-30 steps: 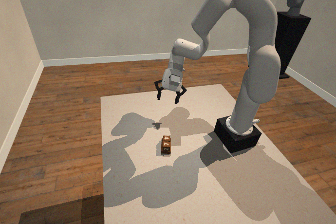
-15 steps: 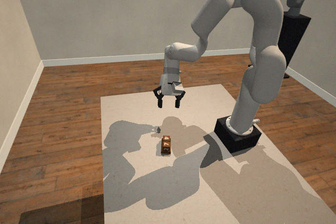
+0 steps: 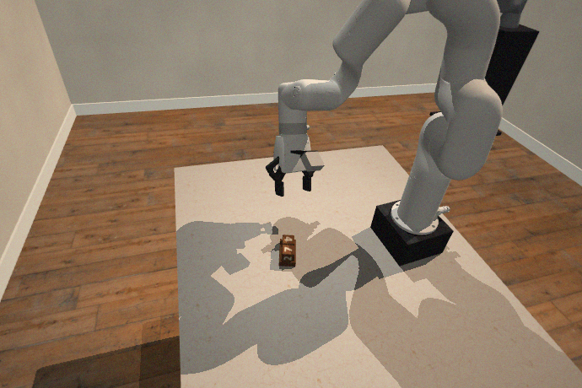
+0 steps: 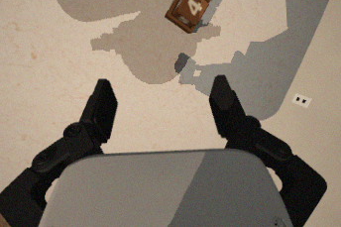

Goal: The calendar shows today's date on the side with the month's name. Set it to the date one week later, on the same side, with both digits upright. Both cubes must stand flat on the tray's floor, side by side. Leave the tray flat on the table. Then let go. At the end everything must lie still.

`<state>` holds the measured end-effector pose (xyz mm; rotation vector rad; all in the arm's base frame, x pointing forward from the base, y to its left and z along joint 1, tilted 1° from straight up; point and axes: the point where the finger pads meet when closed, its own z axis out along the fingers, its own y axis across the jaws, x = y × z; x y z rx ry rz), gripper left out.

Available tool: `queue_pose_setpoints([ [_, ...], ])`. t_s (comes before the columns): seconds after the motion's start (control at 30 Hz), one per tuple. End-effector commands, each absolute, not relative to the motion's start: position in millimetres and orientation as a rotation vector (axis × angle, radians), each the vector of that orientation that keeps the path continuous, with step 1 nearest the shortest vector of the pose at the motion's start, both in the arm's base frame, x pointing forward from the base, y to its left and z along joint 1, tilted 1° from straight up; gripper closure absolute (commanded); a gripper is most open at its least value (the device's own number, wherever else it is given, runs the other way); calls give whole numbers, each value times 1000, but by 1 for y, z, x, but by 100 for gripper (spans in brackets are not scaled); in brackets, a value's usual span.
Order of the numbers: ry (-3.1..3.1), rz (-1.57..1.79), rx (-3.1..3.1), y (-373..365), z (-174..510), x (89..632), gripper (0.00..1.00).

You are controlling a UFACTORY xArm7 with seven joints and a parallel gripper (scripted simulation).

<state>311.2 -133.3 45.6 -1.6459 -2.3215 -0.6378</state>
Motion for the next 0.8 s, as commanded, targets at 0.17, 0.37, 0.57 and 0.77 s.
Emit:
queue_pose_setpoints([
  [0.17, -2434, -546, -1540, -122, 46, 314, 0],
  [0.37, -2434, -546, -1540, -122, 46, 314, 0],
  [0.57, -2663, -380, -1269, -96, 49, 322, 0],
  [0.77, -2683, -365, -1242, -93, 49, 323, 0],
])
